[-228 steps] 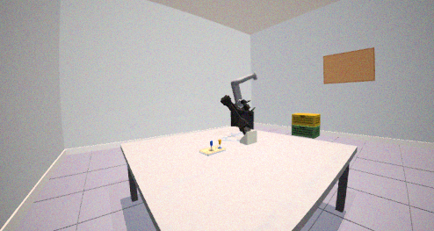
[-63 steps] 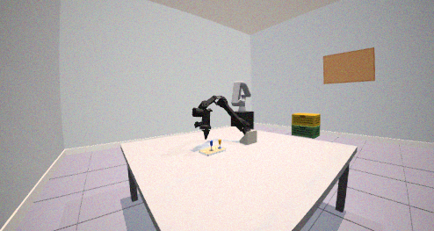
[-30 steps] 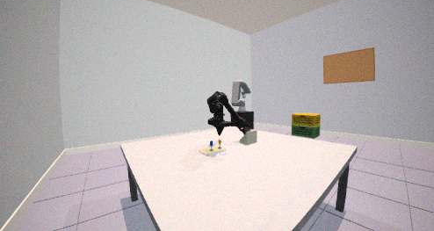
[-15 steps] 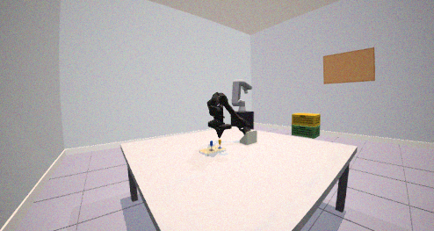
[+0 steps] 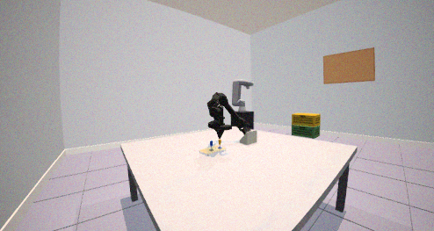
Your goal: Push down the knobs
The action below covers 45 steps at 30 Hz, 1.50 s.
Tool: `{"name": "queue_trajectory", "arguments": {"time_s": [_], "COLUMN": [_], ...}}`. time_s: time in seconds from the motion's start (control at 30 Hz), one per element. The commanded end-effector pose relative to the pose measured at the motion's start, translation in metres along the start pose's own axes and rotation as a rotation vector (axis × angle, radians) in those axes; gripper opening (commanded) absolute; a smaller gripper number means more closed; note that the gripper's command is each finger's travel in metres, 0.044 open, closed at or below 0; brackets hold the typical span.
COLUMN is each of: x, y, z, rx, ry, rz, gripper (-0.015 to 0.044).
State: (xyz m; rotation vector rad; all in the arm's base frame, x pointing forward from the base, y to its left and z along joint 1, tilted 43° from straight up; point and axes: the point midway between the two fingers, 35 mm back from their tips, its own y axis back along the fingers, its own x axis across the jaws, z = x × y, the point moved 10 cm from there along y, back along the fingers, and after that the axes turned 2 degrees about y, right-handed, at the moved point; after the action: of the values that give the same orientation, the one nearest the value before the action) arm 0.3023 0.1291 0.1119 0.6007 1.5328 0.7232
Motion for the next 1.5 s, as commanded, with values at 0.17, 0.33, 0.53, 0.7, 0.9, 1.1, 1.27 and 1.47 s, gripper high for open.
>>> {"name": "queue_trajectory", "arguments": {"time_s": [0.17,0.33,0.53,0.7,0.9,1.1,1.27,1.47], "x": [0.0002,0.0001,0.0001,0.0001,0.0001,0.0001,0.0001,0.0001], "y": [-0.0031,-0.0044,-0.006,-0.0074,-0.0059,-0.0057,-0.0057,-0.0095], "z": [-0.0007,-0.0007,-0.0007,-0.0007,-0.0007,-0.0007,-0.0007,-0.0007], "rx": [0.0,0.0,0.0,0.0,0.0,0.0,0.0,0.0], "ry": [0.007,0.007,0.007,0.007,0.007,0.007,0.007,0.007], "rz": [-0.005,-0.005,-0.005,-0.005,-0.005,-0.005,-0.005,-0.005], "gripper": [0.0,0.0,0.0,0.0,0.0,0.0,0.0,0.0]}}
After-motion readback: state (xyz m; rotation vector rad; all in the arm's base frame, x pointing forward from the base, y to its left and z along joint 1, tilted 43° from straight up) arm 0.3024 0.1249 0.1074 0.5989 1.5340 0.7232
